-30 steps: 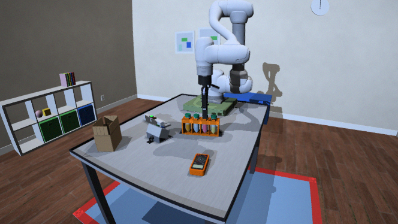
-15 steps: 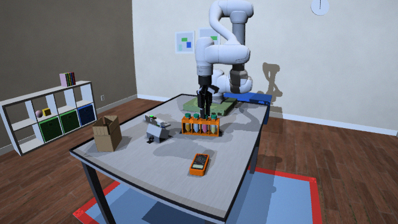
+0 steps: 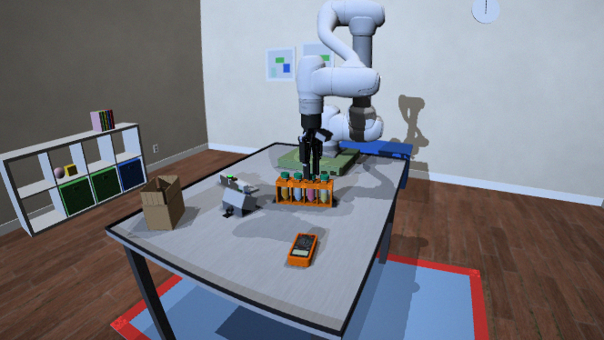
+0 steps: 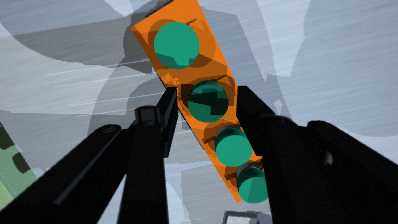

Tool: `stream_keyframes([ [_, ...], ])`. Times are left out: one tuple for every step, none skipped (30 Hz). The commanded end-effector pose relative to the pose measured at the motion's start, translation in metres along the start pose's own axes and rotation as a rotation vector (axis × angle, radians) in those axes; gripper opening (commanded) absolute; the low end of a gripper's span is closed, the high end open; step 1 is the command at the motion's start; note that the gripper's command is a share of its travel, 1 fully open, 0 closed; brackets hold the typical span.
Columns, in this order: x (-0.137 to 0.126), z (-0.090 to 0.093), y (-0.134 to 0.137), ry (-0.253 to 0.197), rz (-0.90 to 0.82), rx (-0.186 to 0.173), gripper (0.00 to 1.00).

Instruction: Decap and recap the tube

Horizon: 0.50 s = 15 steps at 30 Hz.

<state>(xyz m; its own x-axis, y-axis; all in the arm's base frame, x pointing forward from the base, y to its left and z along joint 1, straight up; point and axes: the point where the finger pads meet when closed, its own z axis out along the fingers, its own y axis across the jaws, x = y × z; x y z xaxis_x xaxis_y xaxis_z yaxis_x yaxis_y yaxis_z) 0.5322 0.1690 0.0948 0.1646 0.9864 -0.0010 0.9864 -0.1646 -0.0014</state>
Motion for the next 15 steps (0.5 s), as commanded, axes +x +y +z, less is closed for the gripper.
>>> stream_keyframes([
  [0.002, -0.015, 0.002, 0.002, -0.001, -0.005, 0.41],
  [0.002, -0.018, 0.002, 0.002, -0.001, -0.005, 0.41],
  [0.002, -0.021, 0.002, 0.002, -0.001, -0.005, 0.41],
  [0.002, -0.024, 0.002, 0.002, -0.001, -0.005, 0.41],
  [0.002, -0.027, 0.002, 0.002, -0.001, -0.005, 0.41],
  [0.002, -0.03, 0.002, 0.002, -0.001, -0.005, 0.41],
  [0.002, -0.033, 0.002, 0.002, -0.001, -0.005, 0.41],
  [0.002, -0.036, 0.002, 0.002, -0.001, -0.005, 0.41],
  [0.002, -0.039, 0.002, 0.002, -0.001, -0.005, 0.41],
  [0.002, -0.042, 0.002, 0.002, -0.001, -0.005, 0.41],
  [0.002, -0.045, 0.002, 0.002, -0.001, -0.005, 0.41],
  [0.002, -0.046, 0.002, 0.002, -0.001, -0.005, 0.41],
  [0.002, -0.046, 0.002, 0.002, -0.001, -0.005, 0.41],
  [0.002, -0.046, 0.002, 0.002, -0.001, -0.005, 0.41],
  [0.002, -0.046, 0.001, 0.002, -0.001, -0.005, 0.41],
])
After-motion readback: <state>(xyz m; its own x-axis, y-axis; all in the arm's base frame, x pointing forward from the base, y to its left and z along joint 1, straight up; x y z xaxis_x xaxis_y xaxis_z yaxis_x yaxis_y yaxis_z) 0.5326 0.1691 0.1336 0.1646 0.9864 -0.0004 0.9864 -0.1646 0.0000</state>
